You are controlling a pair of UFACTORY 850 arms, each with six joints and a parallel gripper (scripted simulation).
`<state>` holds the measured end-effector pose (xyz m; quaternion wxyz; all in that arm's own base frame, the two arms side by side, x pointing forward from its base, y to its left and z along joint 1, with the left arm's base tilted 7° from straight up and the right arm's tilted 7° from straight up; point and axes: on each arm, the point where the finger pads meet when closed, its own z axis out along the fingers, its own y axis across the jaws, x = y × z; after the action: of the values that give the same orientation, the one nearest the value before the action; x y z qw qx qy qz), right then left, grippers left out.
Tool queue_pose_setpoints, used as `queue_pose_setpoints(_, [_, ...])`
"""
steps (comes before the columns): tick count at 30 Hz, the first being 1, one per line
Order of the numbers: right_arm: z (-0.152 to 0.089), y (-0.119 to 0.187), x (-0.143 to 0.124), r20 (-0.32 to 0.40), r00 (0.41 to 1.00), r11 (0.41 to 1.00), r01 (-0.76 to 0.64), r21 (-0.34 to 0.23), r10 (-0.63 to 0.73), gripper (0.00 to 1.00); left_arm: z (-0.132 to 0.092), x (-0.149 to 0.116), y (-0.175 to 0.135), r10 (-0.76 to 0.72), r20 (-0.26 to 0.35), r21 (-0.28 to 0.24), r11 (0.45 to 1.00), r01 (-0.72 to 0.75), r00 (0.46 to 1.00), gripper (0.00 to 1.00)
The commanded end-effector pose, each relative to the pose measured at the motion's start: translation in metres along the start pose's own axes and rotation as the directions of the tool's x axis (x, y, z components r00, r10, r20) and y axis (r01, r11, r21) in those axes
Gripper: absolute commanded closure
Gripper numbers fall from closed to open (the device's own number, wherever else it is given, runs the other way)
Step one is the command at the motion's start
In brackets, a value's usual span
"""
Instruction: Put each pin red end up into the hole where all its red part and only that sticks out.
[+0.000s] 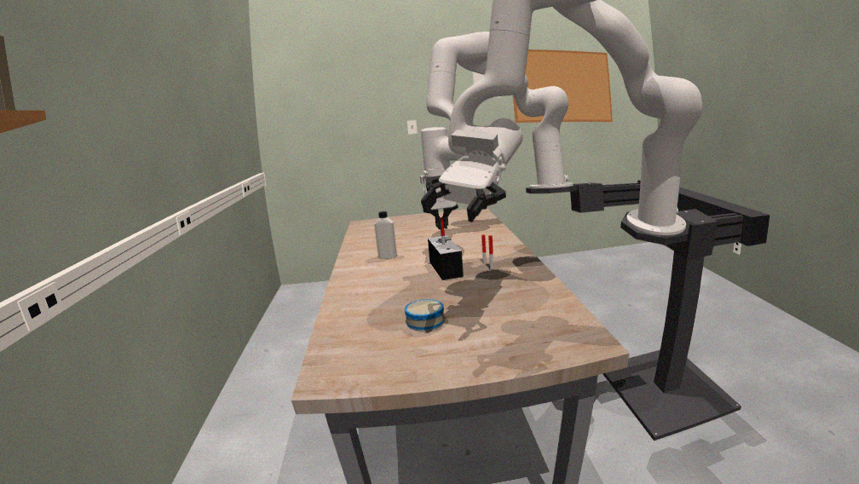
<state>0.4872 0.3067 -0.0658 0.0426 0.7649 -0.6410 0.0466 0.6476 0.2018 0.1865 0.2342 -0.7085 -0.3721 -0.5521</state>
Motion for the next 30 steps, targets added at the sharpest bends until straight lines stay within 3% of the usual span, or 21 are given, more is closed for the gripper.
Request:
queue_pose_setpoints(1, [-0.0012, -0.0012, -0.0005, 0.001, 1.000, 1.000, 0.000, 0.002, 0.000, 1.00, 0.0001, 0.0011, 0.0005, -0.001, -0.002, -0.001, 1.000, 0.001, 1.000, 0.00])
queue_pose_setpoints(2, [-0.0012, -0.0012, -0.0005, 0.001, 1.000, 1.000, 0.000, 0.002, 0.000, 1.00, 0.0001, 0.0011, 0.0005, -0.001, -0.002, -0.001, 1.000, 0.001, 1.000, 0.00])
queue_pose_setpoints(3, [-0.0009, -0.0010, -0.0005, 0.001, 1.000, 1.000, 0.000, 0.002, 0.000, 0.00, 0.0001, 0.0011, 0.0005, -0.001, -0.002, -0.001, 1.000, 0.001, 1.000, 0.00])
queue_pose_setpoints(30, [-0.0009, -0.0011, -0.0005, 0.001, 1.000, 1.000, 0.000, 0.002, 0.000, 0.00, 0.0001, 0.0011, 0.0005, -0.001, -0.002, -0.001, 1.000, 0.001, 1.000, 0.00])
